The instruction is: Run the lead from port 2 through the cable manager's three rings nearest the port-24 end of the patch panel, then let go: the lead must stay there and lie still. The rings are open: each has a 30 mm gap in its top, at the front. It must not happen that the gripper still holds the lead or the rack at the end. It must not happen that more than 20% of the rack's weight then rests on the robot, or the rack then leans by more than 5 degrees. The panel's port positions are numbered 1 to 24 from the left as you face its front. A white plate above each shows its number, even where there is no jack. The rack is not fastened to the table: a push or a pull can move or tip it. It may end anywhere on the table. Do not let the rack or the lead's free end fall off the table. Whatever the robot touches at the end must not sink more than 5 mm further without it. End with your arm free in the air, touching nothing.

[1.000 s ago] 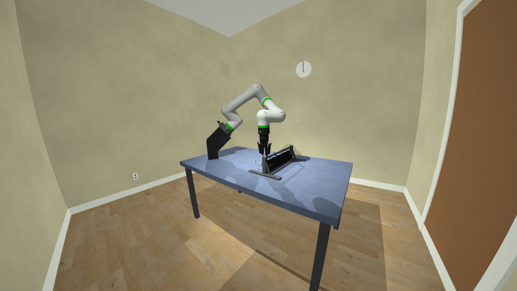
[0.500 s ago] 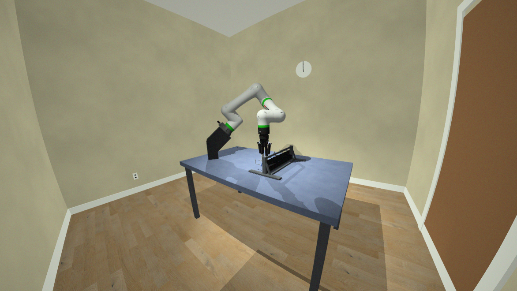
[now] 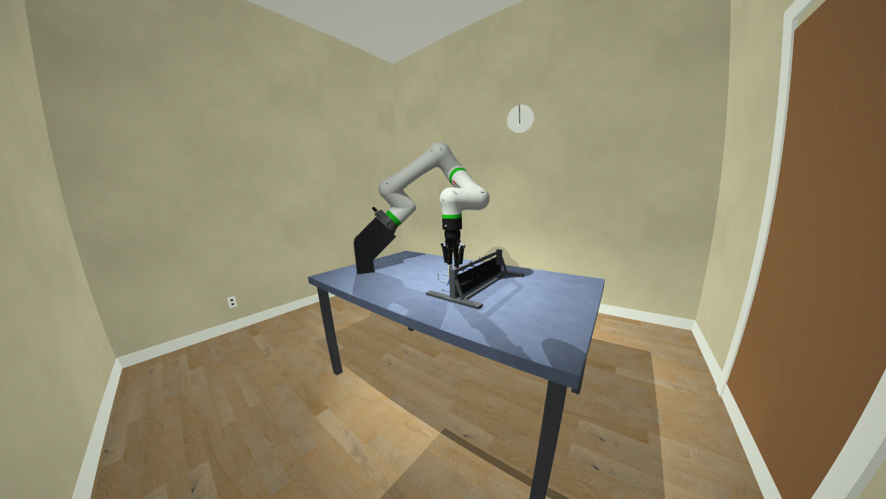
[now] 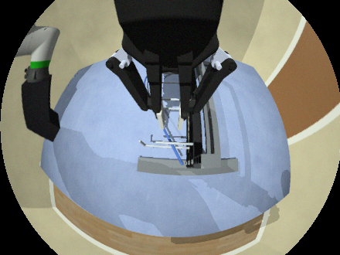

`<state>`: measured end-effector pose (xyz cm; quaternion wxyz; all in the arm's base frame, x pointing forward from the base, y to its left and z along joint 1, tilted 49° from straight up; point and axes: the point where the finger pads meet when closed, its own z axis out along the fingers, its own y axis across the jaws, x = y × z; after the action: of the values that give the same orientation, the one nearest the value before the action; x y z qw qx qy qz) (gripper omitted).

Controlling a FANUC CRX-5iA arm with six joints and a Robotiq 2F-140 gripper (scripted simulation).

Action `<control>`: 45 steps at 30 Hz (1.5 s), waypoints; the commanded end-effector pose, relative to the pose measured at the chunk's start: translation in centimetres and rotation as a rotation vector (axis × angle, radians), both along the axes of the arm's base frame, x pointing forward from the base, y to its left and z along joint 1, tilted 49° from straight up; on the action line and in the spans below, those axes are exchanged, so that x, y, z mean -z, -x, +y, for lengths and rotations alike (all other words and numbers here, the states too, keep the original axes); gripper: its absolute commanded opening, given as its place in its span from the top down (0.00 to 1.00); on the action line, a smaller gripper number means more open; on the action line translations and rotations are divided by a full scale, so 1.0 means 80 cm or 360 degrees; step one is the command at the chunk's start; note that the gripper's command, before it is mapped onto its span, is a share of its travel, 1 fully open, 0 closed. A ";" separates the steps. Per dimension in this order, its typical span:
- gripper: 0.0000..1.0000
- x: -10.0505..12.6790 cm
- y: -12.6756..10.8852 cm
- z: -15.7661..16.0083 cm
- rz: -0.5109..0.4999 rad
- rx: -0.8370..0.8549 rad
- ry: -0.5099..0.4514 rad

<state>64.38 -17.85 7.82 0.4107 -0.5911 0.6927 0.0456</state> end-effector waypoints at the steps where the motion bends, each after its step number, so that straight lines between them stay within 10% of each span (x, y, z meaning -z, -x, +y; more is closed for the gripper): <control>1: 0.80 -0.002 0.001 -0.002 0.0000 0.0000 0.0000; 44: 0.80 -0.065 0.051 -0.054 0.0000 0.0000 0.0000; 45: 1.00 -0.065 0.051 -0.054 0.0000 0.0000 0.0000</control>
<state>60.33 -22.16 13.00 0.4106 -0.5913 0.6926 0.0456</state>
